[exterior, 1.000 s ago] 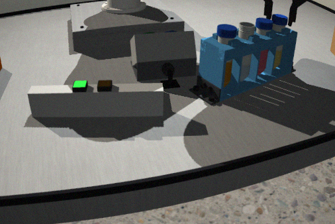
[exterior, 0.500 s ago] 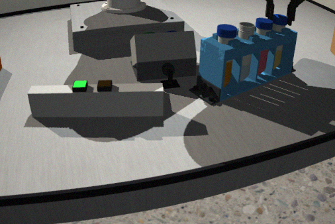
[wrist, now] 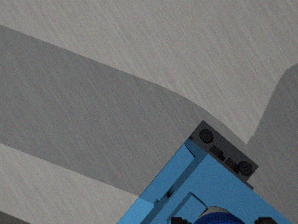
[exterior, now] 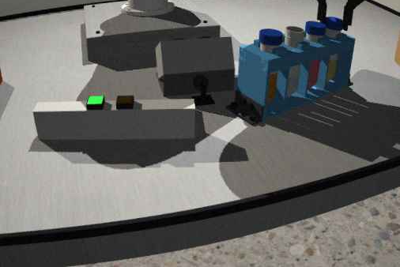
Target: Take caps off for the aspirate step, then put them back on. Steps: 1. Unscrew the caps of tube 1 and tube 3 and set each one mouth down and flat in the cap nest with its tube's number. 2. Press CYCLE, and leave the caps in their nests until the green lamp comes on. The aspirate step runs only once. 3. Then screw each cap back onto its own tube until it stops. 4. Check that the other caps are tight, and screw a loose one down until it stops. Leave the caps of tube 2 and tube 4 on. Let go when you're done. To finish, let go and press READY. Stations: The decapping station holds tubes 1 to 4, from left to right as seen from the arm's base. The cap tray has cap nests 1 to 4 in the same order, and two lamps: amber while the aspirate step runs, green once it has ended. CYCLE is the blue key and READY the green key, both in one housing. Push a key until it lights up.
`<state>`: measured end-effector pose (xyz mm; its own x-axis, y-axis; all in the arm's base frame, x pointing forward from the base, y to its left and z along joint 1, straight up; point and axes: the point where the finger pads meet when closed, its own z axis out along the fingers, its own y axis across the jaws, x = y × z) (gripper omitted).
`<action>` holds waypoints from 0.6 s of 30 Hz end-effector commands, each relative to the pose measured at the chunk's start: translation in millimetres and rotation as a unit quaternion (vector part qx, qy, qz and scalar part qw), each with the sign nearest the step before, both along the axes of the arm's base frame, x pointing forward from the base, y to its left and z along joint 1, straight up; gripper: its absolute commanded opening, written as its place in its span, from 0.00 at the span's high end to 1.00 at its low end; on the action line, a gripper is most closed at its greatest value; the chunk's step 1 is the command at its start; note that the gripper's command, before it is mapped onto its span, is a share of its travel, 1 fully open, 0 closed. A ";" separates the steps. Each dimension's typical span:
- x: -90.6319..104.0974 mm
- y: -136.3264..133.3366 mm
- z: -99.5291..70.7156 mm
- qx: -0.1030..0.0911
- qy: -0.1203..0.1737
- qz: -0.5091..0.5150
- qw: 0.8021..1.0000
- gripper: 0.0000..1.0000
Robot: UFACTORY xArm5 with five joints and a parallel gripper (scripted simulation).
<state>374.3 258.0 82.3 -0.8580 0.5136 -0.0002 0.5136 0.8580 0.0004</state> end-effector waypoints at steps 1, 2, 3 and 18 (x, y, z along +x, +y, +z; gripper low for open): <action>1.2 0.8 1.4 0.001 -0.002 -0.132 0.991 1.00; 1.2 0.8 1.4 0.002 -0.002 -0.155 0.988 1.00; 1.2 0.8 1.3 0.002 -0.001 -0.173 0.985 1.00; 1.2 0.8 1.0 0.002 -0.001 -0.446 0.895 1.00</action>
